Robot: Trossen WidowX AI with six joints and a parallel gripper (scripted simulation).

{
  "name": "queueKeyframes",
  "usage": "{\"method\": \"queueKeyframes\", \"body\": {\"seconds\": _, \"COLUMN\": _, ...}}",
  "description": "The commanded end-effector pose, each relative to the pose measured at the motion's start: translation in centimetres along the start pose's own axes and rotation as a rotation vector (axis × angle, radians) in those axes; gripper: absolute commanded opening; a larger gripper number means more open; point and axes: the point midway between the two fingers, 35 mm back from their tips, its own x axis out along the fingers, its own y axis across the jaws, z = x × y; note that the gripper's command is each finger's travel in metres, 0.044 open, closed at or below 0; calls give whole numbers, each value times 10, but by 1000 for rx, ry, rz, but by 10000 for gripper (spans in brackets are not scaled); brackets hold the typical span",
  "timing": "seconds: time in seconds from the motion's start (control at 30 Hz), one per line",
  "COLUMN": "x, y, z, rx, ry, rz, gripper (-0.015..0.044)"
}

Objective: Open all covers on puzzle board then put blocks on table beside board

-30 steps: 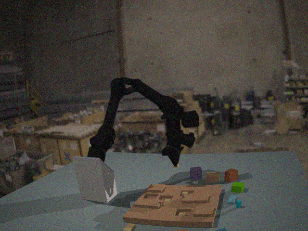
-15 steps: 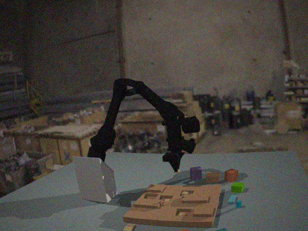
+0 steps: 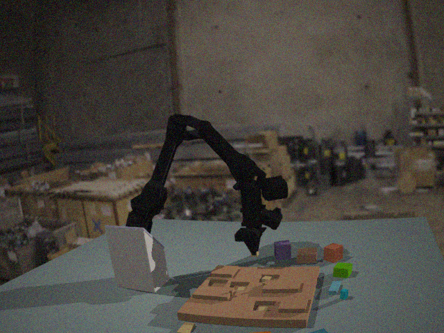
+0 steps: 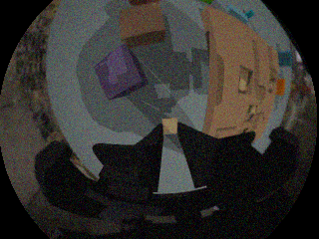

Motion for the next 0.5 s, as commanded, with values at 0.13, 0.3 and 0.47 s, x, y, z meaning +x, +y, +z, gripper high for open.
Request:
{"method": "queueKeyframes", "body": {"seconds": 0.13, "x": 15, "y": -2, "z": -3, "rx": 8, "ry": 4, "rz": -3, "gripper": 80}}
{"method": "queueKeyframes", "body": {"seconds": 0.3, "x": 23, "y": -1, "z": -5, "rx": 9, "ry": 4, "rz": -1, "gripper": 80}}
{"method": "queueKeyframes", "body": {"seconds": 0.47, "x": 30, "y": -1, "z": -6, "rx": 9, "ry": 4, "rz": 1, "gripper": 80}}
